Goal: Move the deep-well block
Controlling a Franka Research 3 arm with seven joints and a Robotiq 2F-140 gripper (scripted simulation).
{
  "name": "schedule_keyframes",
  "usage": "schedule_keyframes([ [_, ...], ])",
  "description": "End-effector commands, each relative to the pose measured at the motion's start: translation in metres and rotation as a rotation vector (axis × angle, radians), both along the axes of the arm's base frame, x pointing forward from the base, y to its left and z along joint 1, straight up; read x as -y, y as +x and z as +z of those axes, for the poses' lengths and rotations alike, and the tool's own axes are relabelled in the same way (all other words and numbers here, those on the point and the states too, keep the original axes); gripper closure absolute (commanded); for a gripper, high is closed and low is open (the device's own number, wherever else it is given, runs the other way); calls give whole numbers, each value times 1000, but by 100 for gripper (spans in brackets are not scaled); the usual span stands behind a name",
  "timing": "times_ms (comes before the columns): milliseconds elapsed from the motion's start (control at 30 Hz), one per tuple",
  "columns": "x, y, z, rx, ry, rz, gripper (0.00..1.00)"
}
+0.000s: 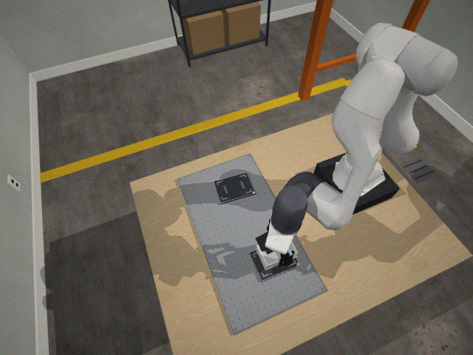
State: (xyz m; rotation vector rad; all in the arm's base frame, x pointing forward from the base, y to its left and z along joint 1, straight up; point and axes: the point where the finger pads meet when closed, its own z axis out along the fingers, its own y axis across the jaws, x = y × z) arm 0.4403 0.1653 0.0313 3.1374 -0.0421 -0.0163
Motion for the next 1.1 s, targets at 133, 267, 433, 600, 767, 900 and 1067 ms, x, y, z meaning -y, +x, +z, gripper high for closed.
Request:
schedule_keyframes([
  [133, 0, 3, -10, 6, 0, -3, 40],
  [267, 0, 3, -17, 6, 0, -3, 40],
  [433, 0, 4, -25, 6, 0, -3, 40],
  [600, 0, 5, -30, 6, 0, -3, 40],
  [767, -1, 6, -38, 6, 0, -3, 40],
  [900, -1, 6, -45, 6, 0, -3, 40],
  [1067, -1, 6, -50, 6, 0, -3, 40],
])
